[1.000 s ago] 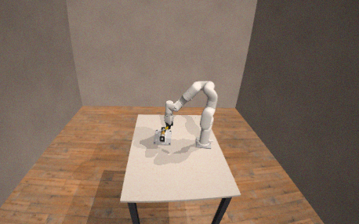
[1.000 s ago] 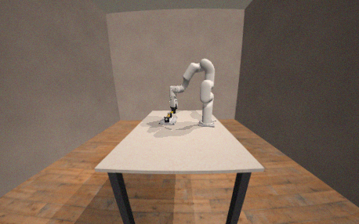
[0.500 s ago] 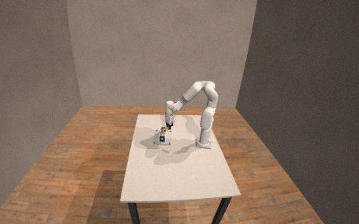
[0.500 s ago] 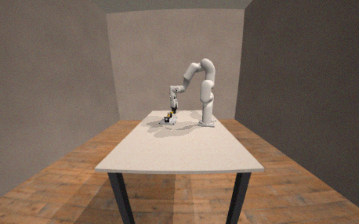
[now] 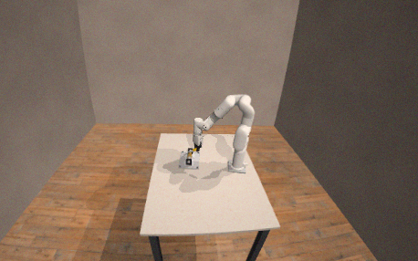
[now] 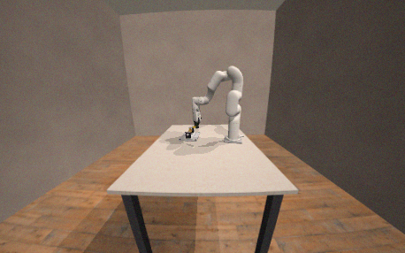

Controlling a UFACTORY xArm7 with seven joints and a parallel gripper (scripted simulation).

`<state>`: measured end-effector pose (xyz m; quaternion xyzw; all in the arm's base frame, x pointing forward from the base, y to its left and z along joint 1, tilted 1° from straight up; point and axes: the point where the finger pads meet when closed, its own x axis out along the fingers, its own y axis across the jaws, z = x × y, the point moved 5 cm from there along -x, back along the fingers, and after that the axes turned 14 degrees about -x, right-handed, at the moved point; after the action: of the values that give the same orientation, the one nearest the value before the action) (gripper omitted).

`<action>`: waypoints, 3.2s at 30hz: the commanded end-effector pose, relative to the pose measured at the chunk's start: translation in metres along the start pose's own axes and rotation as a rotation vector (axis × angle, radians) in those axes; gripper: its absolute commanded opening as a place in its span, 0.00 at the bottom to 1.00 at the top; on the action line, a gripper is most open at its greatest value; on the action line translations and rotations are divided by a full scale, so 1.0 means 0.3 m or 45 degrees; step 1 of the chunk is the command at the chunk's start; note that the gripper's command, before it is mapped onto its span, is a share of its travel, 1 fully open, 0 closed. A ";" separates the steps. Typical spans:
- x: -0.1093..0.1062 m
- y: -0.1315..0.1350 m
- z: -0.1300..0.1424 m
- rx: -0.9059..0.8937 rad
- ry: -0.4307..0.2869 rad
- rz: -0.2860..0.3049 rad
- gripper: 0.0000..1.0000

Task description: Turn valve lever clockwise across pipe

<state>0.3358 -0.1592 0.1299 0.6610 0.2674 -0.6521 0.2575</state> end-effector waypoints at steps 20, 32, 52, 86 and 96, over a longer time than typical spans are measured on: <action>-0.004 -0.036 -0.013 0.168 0.000 -0.003 0.00; -0.004 -0.054 -0.021 0.265 -0.001 -0.003 0.00; -0.004 -0.080 -0.035 0.415 -0.001 -0.003 0.00; -0.004 -0.119 -0.066 0.665 -0.001 -0.003 0.00; -0.004 -0.128 -0.076 0.731 -0.001 -0.003 0.00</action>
<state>0.3246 -0.1203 0.1305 0.7054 0.0812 -0.7008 0.0684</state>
